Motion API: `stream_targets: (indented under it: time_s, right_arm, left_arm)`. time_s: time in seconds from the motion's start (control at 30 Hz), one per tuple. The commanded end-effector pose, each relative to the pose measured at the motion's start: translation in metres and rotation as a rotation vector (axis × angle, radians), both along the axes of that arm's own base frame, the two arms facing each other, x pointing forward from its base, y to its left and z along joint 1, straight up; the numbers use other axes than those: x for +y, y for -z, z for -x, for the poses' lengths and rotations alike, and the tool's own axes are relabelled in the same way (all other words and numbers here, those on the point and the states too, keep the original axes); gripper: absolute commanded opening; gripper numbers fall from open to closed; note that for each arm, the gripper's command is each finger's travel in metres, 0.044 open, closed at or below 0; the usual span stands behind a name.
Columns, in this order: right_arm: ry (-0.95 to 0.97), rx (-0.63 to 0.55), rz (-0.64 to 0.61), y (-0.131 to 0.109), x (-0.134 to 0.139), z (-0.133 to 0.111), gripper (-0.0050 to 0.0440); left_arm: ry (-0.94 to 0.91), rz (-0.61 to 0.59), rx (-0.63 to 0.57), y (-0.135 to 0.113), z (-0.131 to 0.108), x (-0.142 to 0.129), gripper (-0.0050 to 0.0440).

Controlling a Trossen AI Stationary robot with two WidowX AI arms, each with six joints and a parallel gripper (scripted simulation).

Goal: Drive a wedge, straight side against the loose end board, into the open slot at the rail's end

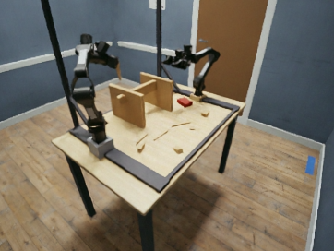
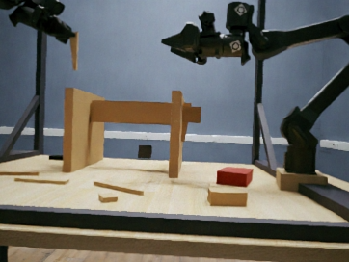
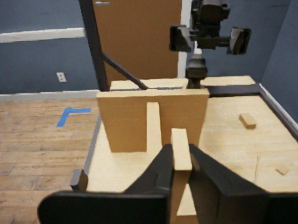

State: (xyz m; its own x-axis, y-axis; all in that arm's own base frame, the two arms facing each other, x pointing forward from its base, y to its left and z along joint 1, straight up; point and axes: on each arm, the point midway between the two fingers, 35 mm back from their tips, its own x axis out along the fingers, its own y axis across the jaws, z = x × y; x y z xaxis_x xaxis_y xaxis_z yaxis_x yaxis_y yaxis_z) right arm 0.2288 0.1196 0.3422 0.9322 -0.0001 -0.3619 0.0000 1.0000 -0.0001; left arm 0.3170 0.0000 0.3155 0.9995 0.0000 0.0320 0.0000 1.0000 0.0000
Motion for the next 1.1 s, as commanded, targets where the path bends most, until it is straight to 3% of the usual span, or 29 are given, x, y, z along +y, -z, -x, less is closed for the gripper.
stream_targets:
  time_s: [0.0,0.2,0.3,0.37,0.77,0.87,0.93,1.07]
  right_arm:
    - [0.0,-0.008,-0.011,-0.004,-0.001,0.001,-0.005]
    - [0.178,-0.009,-0.009,-0.004,-0.043,-0.017,-0.005]
    - [0.156,-0.008,-0.011,-0.005,-0.039,-0.016,-0.005]
    - [0.207,-0.01,-0.01,-0.005,-0.051,-0.019,-0.005]
    - [0.621,-0.018,-0.013,-0.007,-0.158,-0.027,-0.005]
    - [0.592,-0.016,-0.016,-0.007,-0.152,-0.028,-0.005]
    - [0.618,0.09,-0.002,0.03,-0.155,-0.043,-0.005]
    - [0.693,0.192,-0.081,0.067,-0.177,-0.054,-0.005]
  left_arm:
    - [0.0,0.0,-0.018,-0.007,0.001,0.0,0.04]
    - [0.0,0.0,-0.018,-0.007,0.001,0.0,0.04]
    - [0.0,0.0,-0.018,-0.007,0.001,0.0,0.04]
    - [0.0,0.0,-0.018,-0.007,0.001,0.0,0.04]
    - [0.0,0.0,-0.018,-0.007,0.001,0.0,0.04]
    - [0.0,0.0,-0.018,-0.007,0.001,0.0,0.04]
    - [0.0,0.0,-0.018,-0.007,0.001,0.0,0.04]
    - [0.0,0.0,-0.018,-0.007,0.001,0.0,0.04]
